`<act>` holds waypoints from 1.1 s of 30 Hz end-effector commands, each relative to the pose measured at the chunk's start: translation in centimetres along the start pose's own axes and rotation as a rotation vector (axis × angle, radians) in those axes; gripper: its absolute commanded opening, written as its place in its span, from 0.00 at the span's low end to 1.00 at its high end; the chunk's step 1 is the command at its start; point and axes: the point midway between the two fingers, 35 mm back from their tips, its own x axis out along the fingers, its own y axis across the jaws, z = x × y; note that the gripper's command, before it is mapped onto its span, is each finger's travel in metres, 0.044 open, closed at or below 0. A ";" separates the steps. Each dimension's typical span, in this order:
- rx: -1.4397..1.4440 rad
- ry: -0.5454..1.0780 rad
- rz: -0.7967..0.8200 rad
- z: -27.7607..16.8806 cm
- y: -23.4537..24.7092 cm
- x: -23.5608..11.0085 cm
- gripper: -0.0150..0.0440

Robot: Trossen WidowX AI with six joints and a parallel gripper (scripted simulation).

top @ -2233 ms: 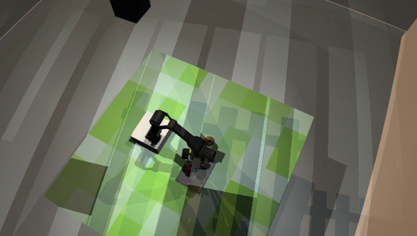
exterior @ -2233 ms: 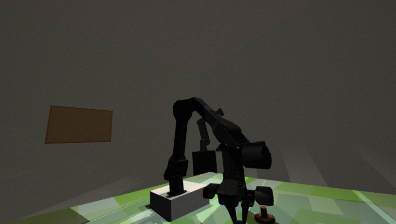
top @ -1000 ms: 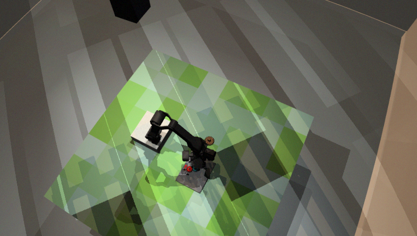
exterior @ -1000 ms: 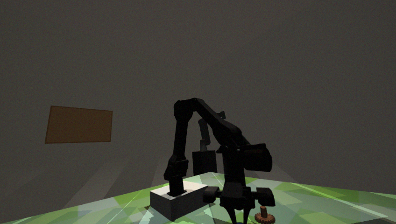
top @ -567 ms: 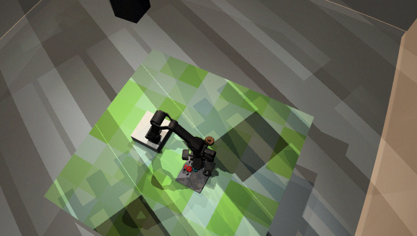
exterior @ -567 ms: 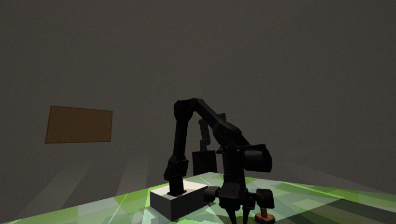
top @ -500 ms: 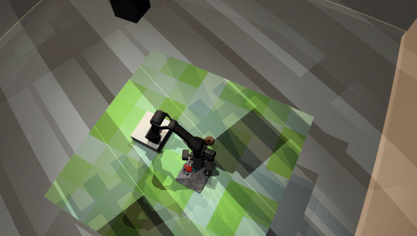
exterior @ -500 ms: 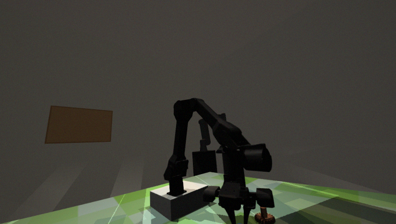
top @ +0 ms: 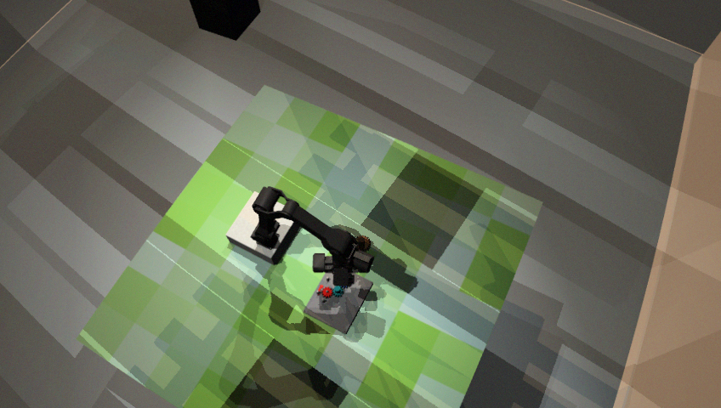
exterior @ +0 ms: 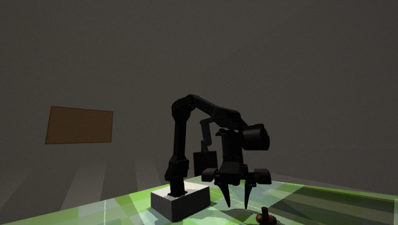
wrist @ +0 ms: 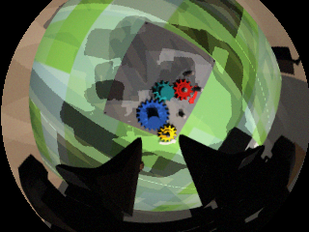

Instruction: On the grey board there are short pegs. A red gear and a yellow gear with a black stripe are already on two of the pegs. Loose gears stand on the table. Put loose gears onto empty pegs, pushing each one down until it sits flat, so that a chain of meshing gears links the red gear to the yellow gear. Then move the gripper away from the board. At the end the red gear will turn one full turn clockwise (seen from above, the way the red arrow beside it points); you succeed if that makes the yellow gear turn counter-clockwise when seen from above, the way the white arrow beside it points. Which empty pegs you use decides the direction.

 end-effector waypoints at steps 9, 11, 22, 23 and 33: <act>0.003 -0.010 0.021 0.0 -0.1 -3.4 1.00; 0.003 -0.010 0.021 0.0 -0.1 -3.4 1.00; 0.003 -0.010 0.021 0.0 -0.1 -3.4 1.00; 0.003 -0.010 0.021 0.0 -0.1 -3.4 1.00; 0.003 -0.010 0.021 0.0 -0.1 -3.4 1.00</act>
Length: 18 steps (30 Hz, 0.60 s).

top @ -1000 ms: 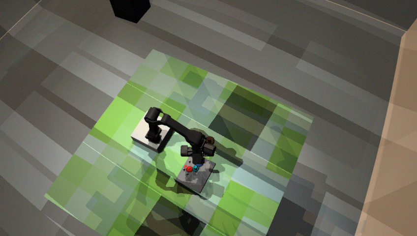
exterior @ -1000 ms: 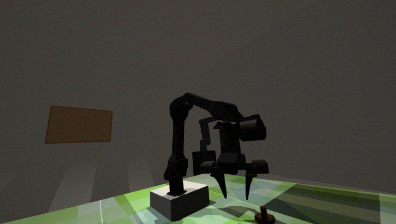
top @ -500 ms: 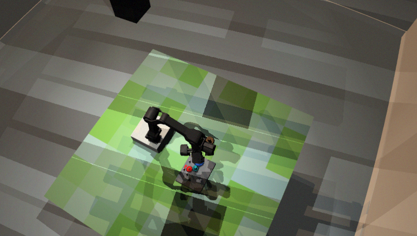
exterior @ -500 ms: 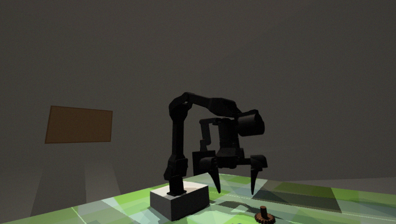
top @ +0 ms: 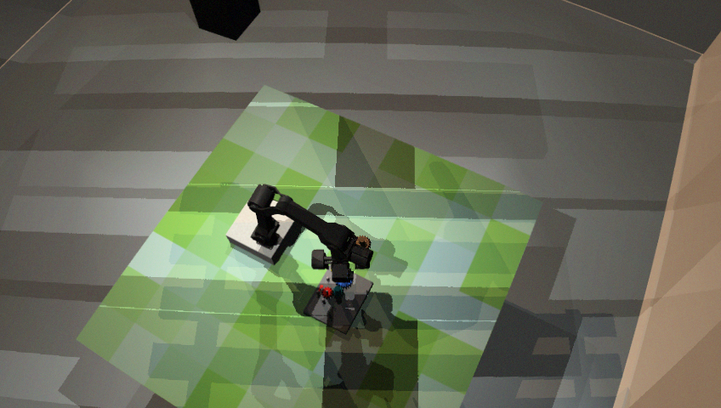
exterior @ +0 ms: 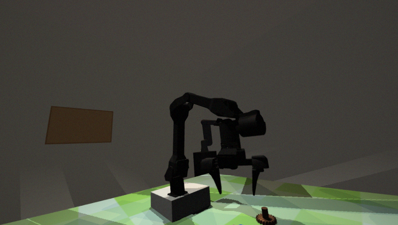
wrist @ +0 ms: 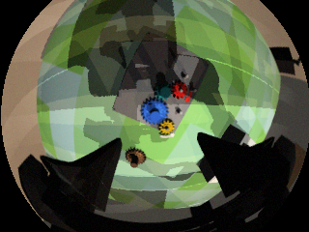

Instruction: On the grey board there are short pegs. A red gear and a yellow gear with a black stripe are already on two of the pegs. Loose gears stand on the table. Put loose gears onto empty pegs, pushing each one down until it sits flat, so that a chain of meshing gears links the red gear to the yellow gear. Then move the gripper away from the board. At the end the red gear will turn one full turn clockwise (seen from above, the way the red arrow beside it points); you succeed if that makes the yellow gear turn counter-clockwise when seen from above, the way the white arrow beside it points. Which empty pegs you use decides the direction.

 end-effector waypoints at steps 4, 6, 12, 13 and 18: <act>0.003 0.001 -0.002 0.0 0.0 0.0 1.00; 0.003 0.001 -0.002 0.0 0.0 0.0 1.00; 0.003 0.001 -0.002 0.0 0.0 0.0 1.00; 0.003 0.001 -0.002 0.0 0.0 0.0 1.00; 0.003 0.001 -0.002 -0.3 0.1 -0.1 1.00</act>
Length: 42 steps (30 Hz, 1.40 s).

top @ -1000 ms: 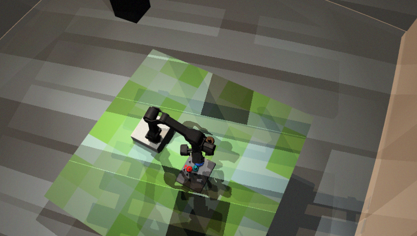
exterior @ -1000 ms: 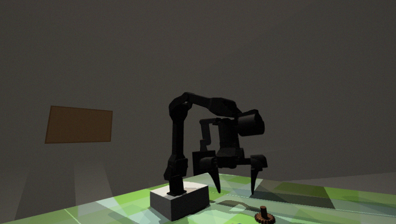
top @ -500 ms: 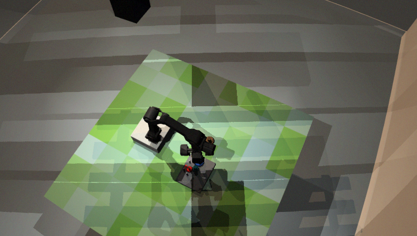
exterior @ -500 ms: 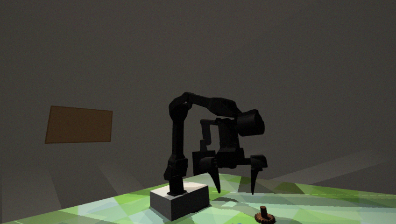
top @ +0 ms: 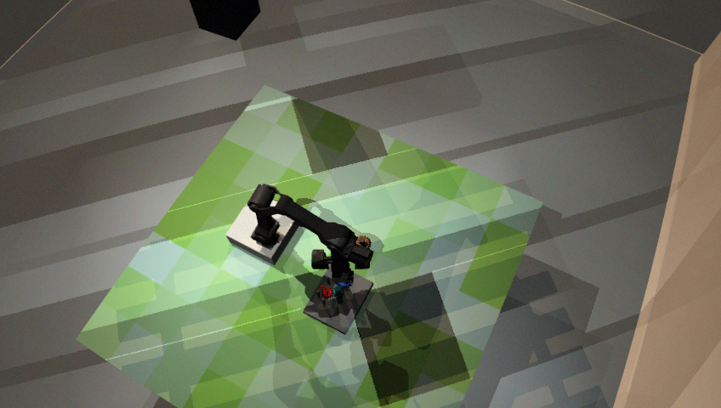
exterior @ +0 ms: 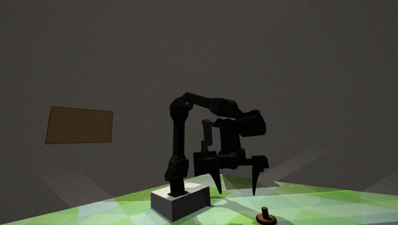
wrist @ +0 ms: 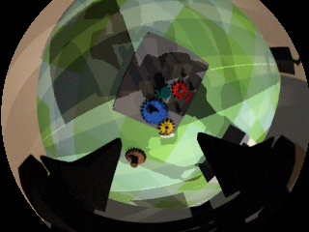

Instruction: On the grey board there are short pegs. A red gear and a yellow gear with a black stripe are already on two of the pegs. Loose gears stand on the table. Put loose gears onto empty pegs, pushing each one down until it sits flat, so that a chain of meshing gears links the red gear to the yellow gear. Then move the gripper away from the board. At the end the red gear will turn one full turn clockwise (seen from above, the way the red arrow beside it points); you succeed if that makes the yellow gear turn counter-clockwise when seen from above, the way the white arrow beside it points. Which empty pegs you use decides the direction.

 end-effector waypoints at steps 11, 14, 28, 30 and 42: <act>-0.012 0.016 0.009 -15.6 3.8 -2.8 1.00; -0.019 0.022 0.011 -20.4 3.3 -3.7 1.00; 0.001 0.022 -0.001 -25.2 1.9 -4.5 1.00; 0.001 0.022 -0.001 -25.2 1.9 -4.5 1.00; 0.001 0.022 -0.001 -25.2 1.9 -4.5 1.00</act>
